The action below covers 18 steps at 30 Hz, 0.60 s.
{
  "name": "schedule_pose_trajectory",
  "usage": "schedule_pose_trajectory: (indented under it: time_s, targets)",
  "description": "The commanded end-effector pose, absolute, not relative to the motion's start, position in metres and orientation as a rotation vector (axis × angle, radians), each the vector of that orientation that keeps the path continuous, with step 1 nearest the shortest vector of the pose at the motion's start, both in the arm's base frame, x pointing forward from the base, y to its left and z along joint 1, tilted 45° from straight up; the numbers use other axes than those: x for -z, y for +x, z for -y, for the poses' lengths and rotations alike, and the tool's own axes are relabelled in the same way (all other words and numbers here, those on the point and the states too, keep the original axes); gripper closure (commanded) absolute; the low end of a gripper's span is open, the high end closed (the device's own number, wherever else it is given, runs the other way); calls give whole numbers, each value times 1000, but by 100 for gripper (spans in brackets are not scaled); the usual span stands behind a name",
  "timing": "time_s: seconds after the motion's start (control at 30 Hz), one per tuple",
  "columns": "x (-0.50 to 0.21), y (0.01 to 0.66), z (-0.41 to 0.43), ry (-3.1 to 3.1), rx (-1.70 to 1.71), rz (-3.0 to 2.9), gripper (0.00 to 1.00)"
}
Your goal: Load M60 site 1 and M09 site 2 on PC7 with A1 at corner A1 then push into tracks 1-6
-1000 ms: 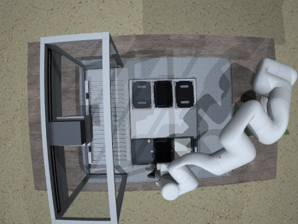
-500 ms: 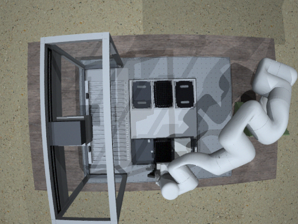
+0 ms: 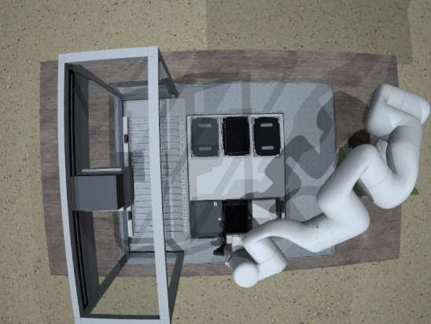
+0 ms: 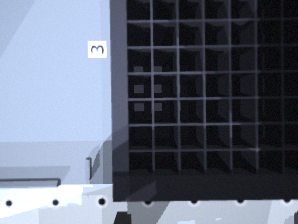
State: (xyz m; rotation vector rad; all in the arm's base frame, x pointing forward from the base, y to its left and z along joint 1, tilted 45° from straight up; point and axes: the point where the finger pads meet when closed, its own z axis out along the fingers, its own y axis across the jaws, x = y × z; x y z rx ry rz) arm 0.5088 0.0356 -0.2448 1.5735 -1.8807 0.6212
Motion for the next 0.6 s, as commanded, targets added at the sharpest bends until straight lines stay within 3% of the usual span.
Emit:
schedule_pose_trajectory:
  time_s: [0.0, 0.57]
  targets:
    - [242, 511, -37, 1580, -624, 1883, 0]
    - [237, 510, -32, 1580, -624, 1883, 0]
